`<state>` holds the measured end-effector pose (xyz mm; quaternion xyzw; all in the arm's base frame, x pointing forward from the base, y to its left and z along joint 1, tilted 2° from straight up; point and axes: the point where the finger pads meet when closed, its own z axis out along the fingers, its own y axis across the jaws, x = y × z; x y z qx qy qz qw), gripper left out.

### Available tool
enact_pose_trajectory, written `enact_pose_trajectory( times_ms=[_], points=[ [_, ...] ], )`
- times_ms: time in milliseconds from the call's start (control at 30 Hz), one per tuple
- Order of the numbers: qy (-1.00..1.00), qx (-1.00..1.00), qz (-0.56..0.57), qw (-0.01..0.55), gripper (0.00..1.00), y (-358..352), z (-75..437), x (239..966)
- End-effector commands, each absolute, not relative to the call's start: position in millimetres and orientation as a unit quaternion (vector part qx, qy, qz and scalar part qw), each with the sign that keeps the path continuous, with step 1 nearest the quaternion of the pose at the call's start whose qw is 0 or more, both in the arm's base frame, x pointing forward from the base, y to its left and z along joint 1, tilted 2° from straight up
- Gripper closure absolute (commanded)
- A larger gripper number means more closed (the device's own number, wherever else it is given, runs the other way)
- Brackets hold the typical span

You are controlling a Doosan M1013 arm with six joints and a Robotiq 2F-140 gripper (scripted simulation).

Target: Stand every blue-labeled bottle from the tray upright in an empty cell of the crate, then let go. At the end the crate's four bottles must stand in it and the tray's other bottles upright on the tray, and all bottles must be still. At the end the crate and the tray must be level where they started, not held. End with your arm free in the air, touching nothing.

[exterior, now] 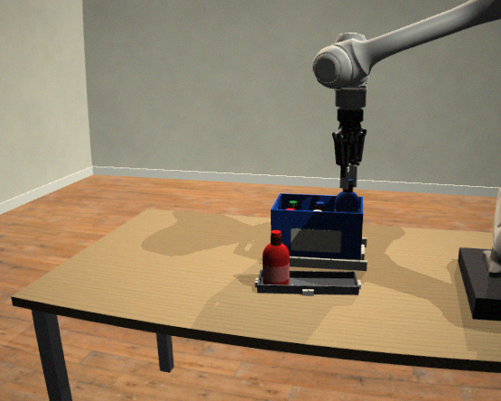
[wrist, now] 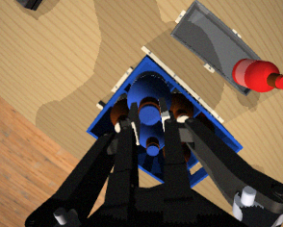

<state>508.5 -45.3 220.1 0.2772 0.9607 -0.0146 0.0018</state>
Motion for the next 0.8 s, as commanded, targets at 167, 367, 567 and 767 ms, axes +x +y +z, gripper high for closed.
enact_pose_trajectory(
  times_ms=[167, 367, 567, 767],
  points=[
    [0.961, 0.277, -0.015, 0.002, 1.0, -45.4, 217.3, 508.4],
    [0.961, 0.277, -0.015, 0.002, 1.0, -45.5, 213.3, 508.4],
    [0.961, 0.277, -0.015, 0.002, 1.0, -45.7, 206.9, 508.4],
    [0.961, 0.277, -0.015, 0.002, 1.0, -45.8, 202.0, 508.3]
  ],
)
